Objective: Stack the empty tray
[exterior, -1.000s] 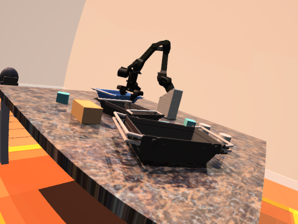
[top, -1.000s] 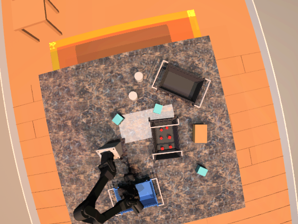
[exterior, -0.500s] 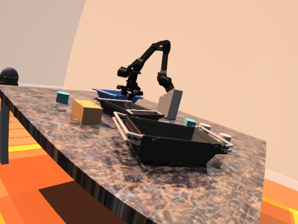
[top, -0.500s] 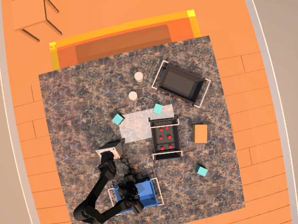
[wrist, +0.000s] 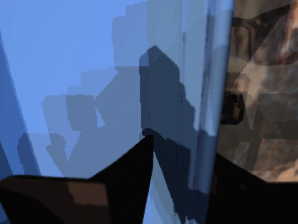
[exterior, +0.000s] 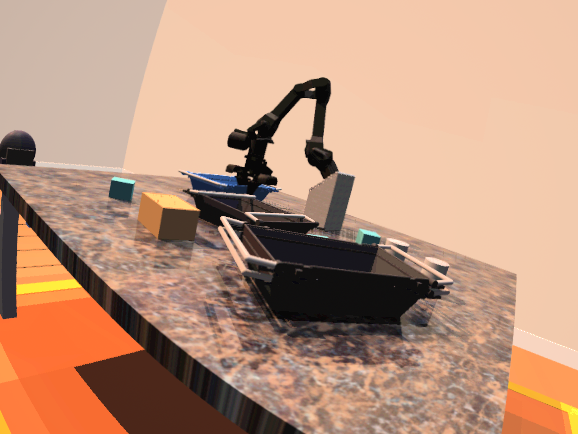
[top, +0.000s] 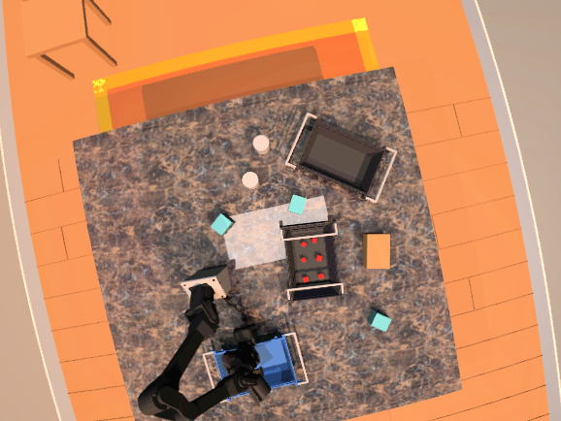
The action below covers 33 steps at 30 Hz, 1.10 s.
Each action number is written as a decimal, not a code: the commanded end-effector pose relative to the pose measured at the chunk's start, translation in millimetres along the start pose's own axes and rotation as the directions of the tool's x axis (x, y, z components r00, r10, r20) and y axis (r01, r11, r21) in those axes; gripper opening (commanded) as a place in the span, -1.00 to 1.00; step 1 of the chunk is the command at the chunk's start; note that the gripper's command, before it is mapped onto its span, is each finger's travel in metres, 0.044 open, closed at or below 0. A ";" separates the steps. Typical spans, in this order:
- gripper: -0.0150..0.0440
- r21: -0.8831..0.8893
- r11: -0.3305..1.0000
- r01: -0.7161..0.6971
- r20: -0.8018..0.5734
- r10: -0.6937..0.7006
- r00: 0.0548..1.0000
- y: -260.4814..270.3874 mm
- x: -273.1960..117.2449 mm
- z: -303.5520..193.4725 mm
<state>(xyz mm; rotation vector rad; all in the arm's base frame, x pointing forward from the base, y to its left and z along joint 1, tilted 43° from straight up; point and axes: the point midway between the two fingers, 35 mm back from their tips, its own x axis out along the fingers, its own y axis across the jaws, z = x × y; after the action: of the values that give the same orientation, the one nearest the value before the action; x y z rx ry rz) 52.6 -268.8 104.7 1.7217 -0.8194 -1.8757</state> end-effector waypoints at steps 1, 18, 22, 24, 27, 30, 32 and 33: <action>-0.35 -0.006 1.000 0.010 -0.002 -0.010 1.000 -2.2 0.5 -0.1; -0.49 -0.004 1.000 0.013 -0.003 -0.013 1.000 -0.2 -65.8 -2.8; -0.49 -0.004 1.000 0.012 -0.004 -0.012 1.000 -1.1 -79.7 -0.1; -0.49 -0.004 1.000 0.012 -0.004 -0.012 1.000 -1.1 -79.7 -0.1; -0.49 -0.004 1.000 0.012 -0.004 -0.012 1.000 -1.1 -79.7 -0.1; -0.49 -0.004 1.000 0.012 -0.004 -0.012 1.000 -1.1 -79.7 -0.1; -0.49 -0.004 1.000 0.012 -0.004 -0.012 1.000 -1.1 -79.7 -0.1; -0.49 -0.004 1.000 0.012 -0.004 -0.012 1.000 -0.7 -80.2 -0.3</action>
<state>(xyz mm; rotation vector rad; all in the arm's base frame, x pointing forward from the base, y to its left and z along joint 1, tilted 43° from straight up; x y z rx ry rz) 61.3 -212.5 152.4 1.7331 -0.7687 -1.9083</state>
